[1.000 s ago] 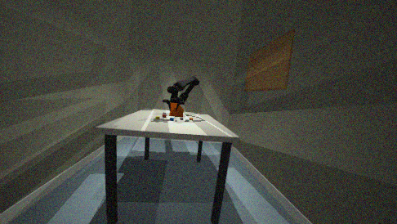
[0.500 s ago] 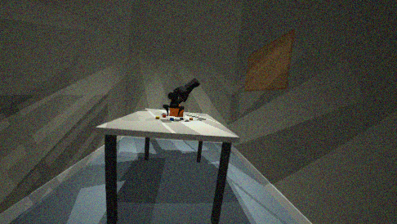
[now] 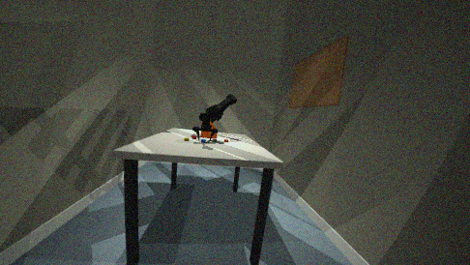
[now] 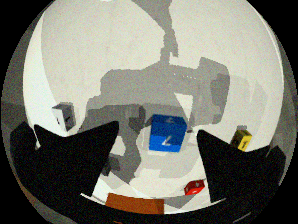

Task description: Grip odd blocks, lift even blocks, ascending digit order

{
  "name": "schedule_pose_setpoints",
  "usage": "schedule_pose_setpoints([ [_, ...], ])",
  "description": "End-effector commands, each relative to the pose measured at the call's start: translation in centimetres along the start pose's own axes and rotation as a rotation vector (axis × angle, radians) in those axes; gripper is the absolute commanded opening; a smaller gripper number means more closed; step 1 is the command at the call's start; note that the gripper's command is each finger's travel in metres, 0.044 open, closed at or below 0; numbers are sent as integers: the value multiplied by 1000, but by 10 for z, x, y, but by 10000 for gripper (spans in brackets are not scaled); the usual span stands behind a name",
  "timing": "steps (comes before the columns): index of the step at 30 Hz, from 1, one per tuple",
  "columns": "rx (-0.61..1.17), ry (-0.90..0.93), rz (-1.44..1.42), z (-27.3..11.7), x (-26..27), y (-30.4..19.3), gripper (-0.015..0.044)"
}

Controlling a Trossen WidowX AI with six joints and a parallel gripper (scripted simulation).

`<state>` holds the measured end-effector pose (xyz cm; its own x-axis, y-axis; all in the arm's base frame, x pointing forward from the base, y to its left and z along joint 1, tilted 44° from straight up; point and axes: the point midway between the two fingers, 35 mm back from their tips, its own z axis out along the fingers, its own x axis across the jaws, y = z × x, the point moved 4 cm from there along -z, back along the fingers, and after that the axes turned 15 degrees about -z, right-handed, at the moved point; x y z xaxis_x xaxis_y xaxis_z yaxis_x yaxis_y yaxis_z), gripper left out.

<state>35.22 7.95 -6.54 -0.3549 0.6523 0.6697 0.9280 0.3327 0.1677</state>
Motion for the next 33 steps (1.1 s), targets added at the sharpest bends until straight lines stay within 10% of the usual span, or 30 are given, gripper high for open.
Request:
schedule_pose_setpoints([
  [1, -1, 6, 7, 4, 0, -1, 400],
  [12, -1, 6, 7, 4, 0, -1, 120],
  [33, -1, 6, 7, 4, 0, -1, 120],
])
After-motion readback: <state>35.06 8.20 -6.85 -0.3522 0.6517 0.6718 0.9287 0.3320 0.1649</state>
